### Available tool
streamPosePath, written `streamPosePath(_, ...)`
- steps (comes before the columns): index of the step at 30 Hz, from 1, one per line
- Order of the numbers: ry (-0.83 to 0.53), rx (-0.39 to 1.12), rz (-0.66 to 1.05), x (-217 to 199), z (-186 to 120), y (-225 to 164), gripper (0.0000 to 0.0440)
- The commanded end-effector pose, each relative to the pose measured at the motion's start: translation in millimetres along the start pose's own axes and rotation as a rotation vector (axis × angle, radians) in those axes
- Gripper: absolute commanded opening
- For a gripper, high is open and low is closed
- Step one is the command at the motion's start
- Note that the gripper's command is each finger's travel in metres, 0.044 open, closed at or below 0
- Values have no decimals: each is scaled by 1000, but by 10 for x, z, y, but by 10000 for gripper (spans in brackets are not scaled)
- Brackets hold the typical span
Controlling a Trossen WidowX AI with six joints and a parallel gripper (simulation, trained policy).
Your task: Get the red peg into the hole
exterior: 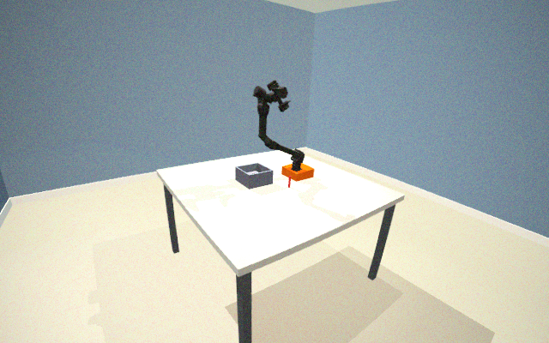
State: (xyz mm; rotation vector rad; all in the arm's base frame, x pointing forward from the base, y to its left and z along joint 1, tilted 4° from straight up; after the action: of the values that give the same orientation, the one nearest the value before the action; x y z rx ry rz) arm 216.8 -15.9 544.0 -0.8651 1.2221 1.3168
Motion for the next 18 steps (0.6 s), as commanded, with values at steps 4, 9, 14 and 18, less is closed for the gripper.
streamPosePath(4, -25, 60, 35, 8, -183, 10, 440)
streamPosePath(9, -74, 120, 86, 35, -421, 354, 440)
streamPosePath(14, -85, 159, 112, 146, -501, 818, 440)
streamPosePath(18, -62, 198, 140, 295, -459, 1166, 440)
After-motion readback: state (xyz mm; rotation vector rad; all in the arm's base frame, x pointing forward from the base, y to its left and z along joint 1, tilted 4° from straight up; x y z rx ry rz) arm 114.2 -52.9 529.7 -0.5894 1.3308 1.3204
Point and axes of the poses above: the point midway between the two fingers, 35 mm back from their tips, its own z axis out along the fingers, its own x axis across the jaws, y = z × x, the point moved 10 cm from there along -z, back along the fingers, and after that the axes turned 14 degrees about -z, right-handed, at the moved point
